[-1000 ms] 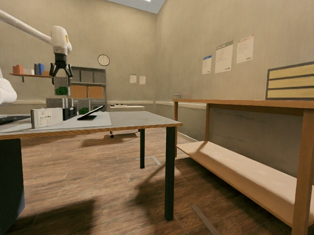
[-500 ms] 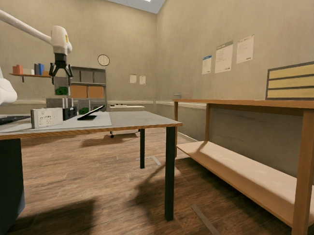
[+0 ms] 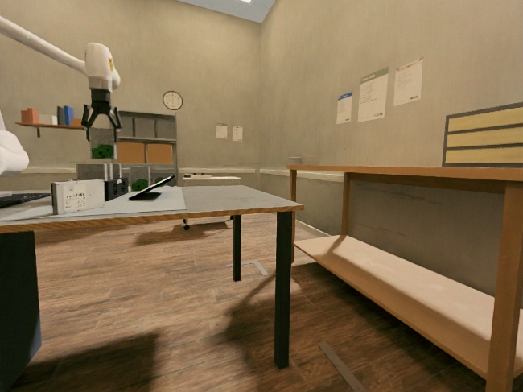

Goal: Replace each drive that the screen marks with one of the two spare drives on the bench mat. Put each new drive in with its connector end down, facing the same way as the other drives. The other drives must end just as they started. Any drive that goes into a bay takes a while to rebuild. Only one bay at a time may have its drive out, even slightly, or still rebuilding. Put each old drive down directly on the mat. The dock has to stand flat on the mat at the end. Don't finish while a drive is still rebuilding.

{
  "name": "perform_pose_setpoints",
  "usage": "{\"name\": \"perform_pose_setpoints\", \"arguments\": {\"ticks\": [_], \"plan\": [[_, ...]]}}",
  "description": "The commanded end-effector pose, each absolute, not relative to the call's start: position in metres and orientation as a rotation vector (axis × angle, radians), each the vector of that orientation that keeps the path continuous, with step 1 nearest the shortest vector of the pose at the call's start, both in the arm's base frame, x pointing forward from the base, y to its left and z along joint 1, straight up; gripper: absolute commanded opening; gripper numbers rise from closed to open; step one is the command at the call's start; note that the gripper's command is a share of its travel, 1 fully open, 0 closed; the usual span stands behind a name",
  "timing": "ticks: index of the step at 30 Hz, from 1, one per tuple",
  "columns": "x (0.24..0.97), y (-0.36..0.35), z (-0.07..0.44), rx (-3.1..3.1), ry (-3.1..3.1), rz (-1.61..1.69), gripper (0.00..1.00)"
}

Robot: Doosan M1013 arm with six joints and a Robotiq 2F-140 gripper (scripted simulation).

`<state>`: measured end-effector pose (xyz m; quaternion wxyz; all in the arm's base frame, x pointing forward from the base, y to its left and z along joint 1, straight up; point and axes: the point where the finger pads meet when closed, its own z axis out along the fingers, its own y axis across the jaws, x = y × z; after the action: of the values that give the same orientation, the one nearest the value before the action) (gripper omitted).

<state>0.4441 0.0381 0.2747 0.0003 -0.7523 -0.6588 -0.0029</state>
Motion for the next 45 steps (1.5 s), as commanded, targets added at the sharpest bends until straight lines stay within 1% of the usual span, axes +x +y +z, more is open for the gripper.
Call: {"name": "perform_pose_setpoints", "arguments": {"ticks": [1,45], "plan": [[0.4444,0.0380,0.2753,-2.360,-2.073,-0.011,0.10],[0.4444,0.0373,0.2739,-2.348,-2.087,-0.011,0.10]]}}
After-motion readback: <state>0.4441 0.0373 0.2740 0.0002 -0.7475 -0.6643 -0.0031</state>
